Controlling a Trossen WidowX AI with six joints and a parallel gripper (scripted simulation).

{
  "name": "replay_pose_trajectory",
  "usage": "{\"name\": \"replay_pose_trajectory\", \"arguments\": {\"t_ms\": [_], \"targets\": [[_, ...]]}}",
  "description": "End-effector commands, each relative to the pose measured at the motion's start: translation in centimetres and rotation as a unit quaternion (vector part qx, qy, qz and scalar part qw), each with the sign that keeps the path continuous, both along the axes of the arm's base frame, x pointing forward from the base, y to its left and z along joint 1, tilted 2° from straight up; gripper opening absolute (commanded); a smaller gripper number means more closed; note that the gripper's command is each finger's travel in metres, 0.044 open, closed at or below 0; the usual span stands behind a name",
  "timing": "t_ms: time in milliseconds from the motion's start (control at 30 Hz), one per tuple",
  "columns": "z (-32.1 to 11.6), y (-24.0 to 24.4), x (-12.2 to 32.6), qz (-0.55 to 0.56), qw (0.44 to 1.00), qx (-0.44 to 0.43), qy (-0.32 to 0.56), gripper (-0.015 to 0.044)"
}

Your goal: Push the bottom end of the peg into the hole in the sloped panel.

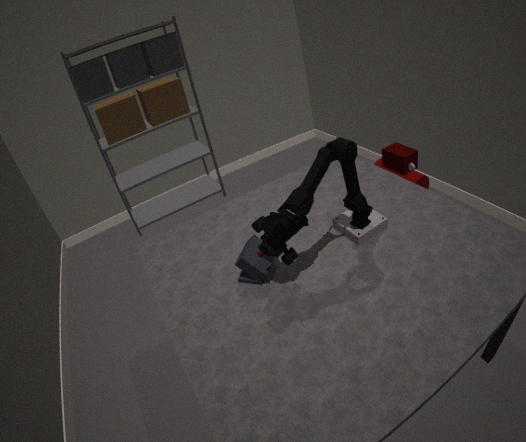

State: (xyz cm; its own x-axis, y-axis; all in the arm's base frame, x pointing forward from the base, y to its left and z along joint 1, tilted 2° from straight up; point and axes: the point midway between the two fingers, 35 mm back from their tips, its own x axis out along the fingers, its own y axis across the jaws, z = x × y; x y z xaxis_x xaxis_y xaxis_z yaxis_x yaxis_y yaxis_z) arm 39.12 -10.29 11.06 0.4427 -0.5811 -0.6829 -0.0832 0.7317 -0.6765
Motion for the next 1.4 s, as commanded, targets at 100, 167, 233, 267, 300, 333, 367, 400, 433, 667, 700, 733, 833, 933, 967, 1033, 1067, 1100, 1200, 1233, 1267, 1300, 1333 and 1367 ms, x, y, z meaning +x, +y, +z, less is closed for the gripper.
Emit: {"name": "replay_pose_trajectory", "arguments": {"t_ms": [100, 167, 233, 267, 300, 333, 367, 400, 433, 667, 700, 733, 833, 933, 967, 1033, 1067, 1100, 1200, 1233, 1267, 1300, 1333, 1367], "targets": [[-0.3, -0.4, 0.1, -0.001, 1.000, -0.002, 0.001, 0.0000], [-0.4, -0.4, 0.1, -0.001, 1.000, -0.002, 0.001, 0.0000], [-0.4, -0.4, 0.1, -0.001, 1.000, -0.002, 0.001, 0.0000], [-0.2, -0.2, 0.1, -0.001, 1.000, 0.000, -0.001, 0.0000], [-0.2, -0.2, 0.1, -0.001, 1.000, 0.000, -0.001, 0.0000], [-0.2, -0.2, 0.1, -0.001, 1.000, 0.000, -0.001, 0.0000], [-0.2, -0.2, 0.1, -0.001, 1.000, 0.000, -0.001, 0.0000], [-0.2, -0.2, 0.1, -0.001, 1.000, 0.000, -0.001, 0.0000], [-0.2, -0.2, 0.1, -0.001, 1.000, 0.000, -0.001, 0.0000], [-0.2, -0.2, 0.1, -0.001, 1.000, 0.000, -0.001, 0.0131], [-0.2, -0.2, 0.1, -0.001, 1.000, 0.000, -0.001, 0.0157], [-0.2, -0.2, 0.1, -0.001, 1.000, 0.000, -0.001, 0.0184], [-0.2, -0.2, 0.1, -0.001, 1.000, 0.000, -0.001, 0.0263], [-0.2, -0.1, 0.1, -0.001, 1.000, 0.000, -0.001, 0.0341], [-0.1, -0.1, 0.1, -0.001, 1.000, 0.000, -0.001, 0.0368], [0.0, 0.1, 0.0, -0.001, 1.000, 0.000, 0.000, 0.0420], [0.2, 0.2, 0.0, -0.001, 1.000, 0.000, 0.000, 0.0440], [0.3, 0.3, -0.1, -0.001, 1.000, 0.000, 0.000, 0.0440], [0.7, 0.8, -0.3, 0.000, 1.000, 0.001, 0.001, 0.0440], [0.9, 0.9, -0.4, 0.000, 1.000, 0.001, 0.002, 0.0440], [1.0, 1.1, -0.5, 0.000, 1.000, 0.001, 0.002, 0.0440], [1.2, 1.2, -0.6, 0.000, 1.000, 0.002, 0.002, 0.0440], [1.3, 1.4, -0.6, 0.000, 1.000, 0.002, 0.002, 0.0440], [1.5, 1.5, -0.7, 0.000, 1.000, 0.002, 0.003, 0.0440]]}}
